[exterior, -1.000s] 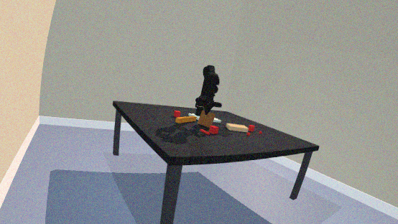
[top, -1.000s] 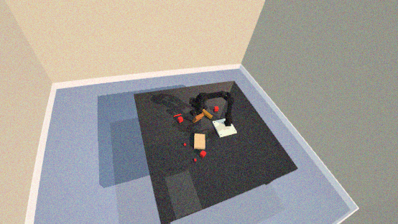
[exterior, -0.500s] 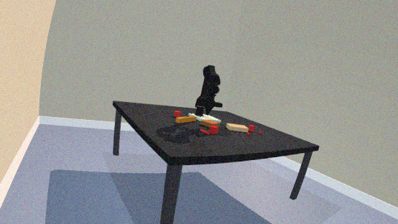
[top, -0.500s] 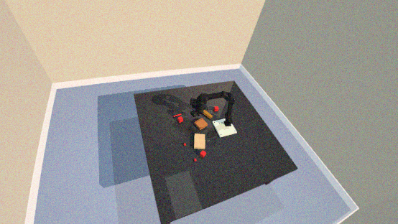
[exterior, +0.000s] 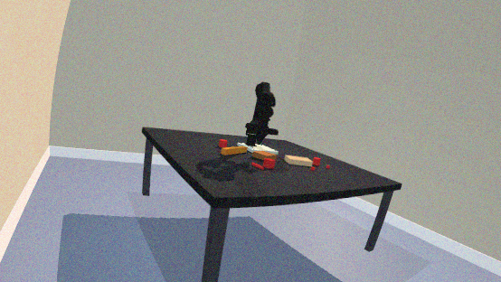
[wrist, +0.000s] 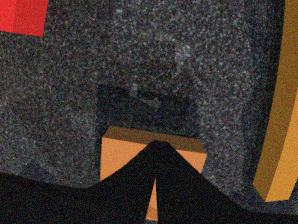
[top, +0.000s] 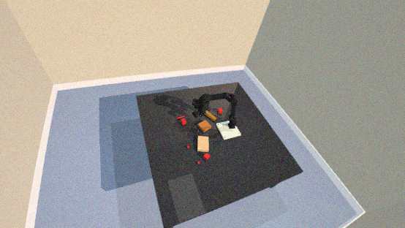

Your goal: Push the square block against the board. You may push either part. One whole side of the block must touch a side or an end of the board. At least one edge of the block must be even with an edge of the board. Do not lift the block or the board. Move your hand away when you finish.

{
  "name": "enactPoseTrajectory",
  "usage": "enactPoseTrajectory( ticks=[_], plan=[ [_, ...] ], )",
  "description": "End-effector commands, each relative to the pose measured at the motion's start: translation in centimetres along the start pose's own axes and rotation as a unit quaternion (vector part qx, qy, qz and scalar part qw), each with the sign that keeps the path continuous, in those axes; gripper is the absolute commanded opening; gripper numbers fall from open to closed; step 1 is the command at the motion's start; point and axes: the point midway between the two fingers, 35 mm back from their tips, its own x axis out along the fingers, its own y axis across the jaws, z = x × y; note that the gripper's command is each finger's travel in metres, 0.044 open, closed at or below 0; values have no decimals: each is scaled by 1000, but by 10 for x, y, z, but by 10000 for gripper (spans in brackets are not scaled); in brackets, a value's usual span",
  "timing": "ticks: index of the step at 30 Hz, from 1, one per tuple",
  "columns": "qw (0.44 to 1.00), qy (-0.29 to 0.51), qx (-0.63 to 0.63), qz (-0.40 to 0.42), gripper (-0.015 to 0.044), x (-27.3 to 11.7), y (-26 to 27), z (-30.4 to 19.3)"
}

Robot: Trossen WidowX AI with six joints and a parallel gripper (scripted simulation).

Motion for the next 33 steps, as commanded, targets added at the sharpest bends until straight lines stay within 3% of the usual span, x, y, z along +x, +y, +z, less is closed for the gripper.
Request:
enactPoseTrajectory(
  ticks=[1,15,21,33],
  plan=[
    [1000,3,-3,1,0,1,0,7],
    [1000,2,-3,1,0,1,-1,28],
    [1000,2,-3,1,0,-47,-1,25],
    [1000,3,-3,1,0,-49,-1,24]
  ],
)
